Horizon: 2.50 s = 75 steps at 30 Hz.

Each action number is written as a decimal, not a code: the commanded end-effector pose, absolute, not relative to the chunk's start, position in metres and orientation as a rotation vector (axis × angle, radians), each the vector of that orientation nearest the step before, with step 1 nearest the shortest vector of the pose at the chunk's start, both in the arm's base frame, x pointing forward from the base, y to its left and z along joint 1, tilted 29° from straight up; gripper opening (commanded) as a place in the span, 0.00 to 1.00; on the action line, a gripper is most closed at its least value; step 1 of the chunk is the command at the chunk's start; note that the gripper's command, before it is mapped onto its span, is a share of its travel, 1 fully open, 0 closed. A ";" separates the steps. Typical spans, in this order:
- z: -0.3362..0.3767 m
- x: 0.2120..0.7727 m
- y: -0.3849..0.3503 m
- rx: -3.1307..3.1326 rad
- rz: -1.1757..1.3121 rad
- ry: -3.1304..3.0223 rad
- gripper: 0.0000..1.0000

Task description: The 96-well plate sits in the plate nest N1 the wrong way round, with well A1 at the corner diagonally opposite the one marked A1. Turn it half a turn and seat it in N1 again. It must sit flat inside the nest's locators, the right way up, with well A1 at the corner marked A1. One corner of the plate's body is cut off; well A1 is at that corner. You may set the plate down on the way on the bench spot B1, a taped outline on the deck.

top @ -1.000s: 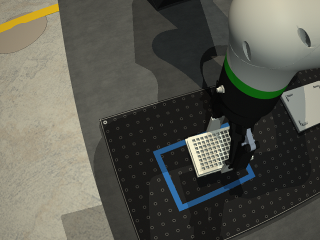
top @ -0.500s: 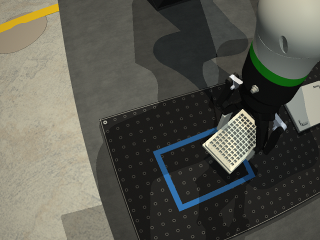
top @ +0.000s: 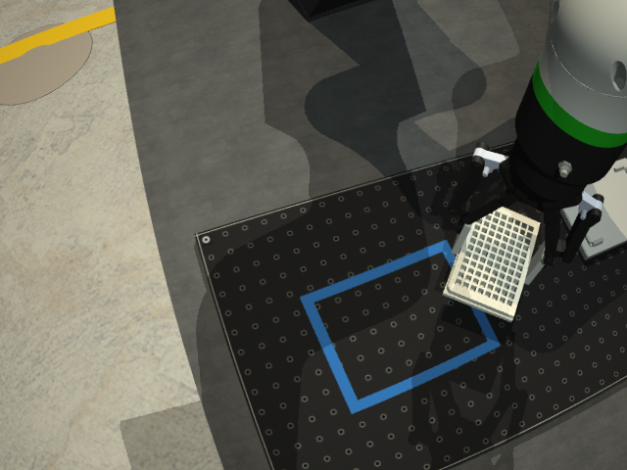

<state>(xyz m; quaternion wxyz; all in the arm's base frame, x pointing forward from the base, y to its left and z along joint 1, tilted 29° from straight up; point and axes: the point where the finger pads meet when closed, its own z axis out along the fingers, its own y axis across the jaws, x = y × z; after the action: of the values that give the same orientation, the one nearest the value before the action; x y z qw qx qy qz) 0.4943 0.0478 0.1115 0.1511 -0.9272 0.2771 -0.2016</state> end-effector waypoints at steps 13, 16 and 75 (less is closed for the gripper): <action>0.114 0.478 0.094 -2.861 -0.690 0.122 0.00; 0.115 0.475 0.104 -2.883 -0.709 -0.021 0.00; 0.124 0.420 0.264 -2.886 -0.711 -0.042 0.00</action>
<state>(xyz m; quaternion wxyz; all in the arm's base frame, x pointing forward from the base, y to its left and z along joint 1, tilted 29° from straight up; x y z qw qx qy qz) 0.4222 0.2566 0.1232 0.0850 -0.9675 -0.0147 -0.2377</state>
